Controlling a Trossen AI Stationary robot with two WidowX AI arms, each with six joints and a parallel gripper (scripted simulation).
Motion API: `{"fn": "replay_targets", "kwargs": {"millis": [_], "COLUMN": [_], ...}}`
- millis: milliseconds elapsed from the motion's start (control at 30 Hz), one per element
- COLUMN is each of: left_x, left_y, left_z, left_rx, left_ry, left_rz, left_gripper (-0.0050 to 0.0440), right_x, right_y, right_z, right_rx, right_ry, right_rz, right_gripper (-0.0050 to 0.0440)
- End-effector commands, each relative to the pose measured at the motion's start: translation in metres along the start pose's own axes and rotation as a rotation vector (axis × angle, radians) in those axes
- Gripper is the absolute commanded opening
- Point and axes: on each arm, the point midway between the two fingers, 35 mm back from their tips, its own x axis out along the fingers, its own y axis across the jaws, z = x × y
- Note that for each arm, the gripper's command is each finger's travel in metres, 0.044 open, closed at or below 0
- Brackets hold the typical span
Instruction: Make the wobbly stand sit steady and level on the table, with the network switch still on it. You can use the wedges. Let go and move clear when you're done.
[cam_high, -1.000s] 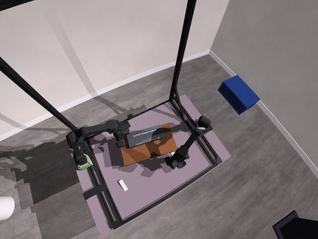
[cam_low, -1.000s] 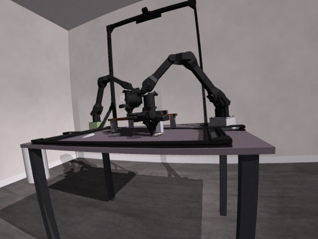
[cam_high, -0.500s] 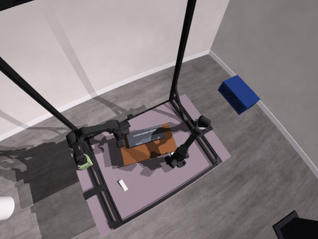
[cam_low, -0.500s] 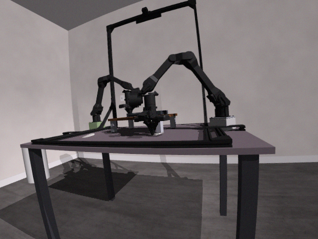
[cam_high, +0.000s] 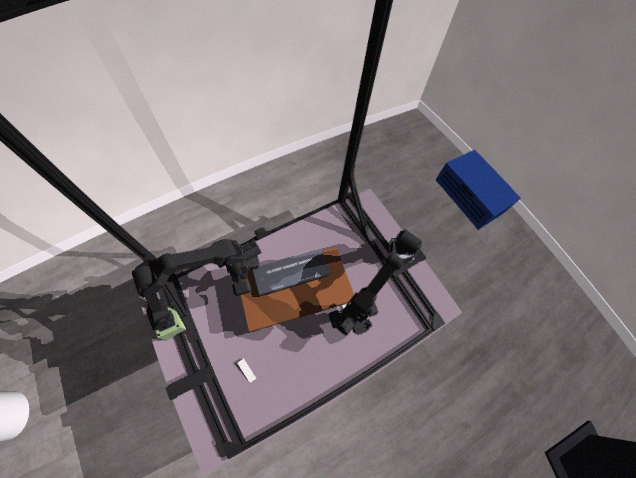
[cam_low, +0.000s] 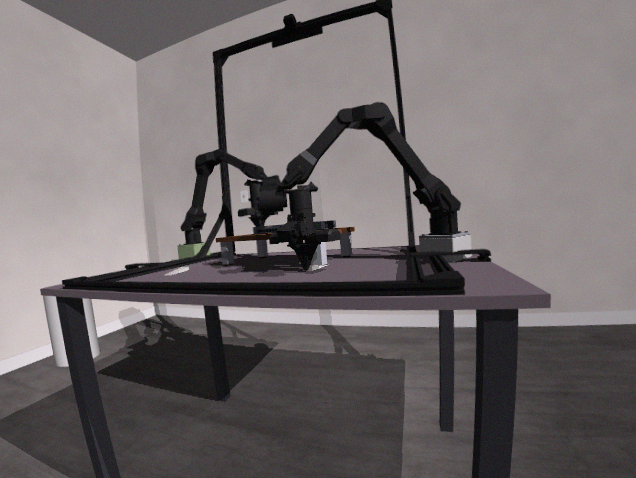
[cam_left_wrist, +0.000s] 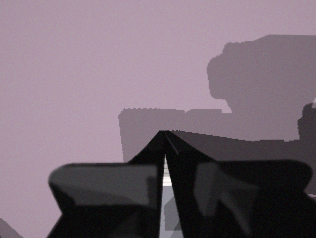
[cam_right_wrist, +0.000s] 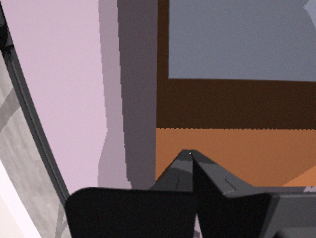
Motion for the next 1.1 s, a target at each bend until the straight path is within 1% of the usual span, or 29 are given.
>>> {"fn": "replay_targets", "kwargs": {"millis": [0, 1067], "left_x": [0.0003, 0.0002], "left_y": [0.0005, 0.0004], "left_z": [-0.0034, -0.008], "left_rx": [-0.003, -0.003], "left_ry": [0.004, 0.004], "left_rz": [-0.001, -0.001], "left_gripper": [0.0, 0.0], "right_x": [0.008, 0.008], "right_y": [0.0, 0.0], "right_z": [-0.0009, -0.0009], "right_rx": [0.003, 0.003], "right_ry": [0.015, 0.015], "right_rz": [-0.002, -0.002], "right_gripper": [0.0, 0.0]}}
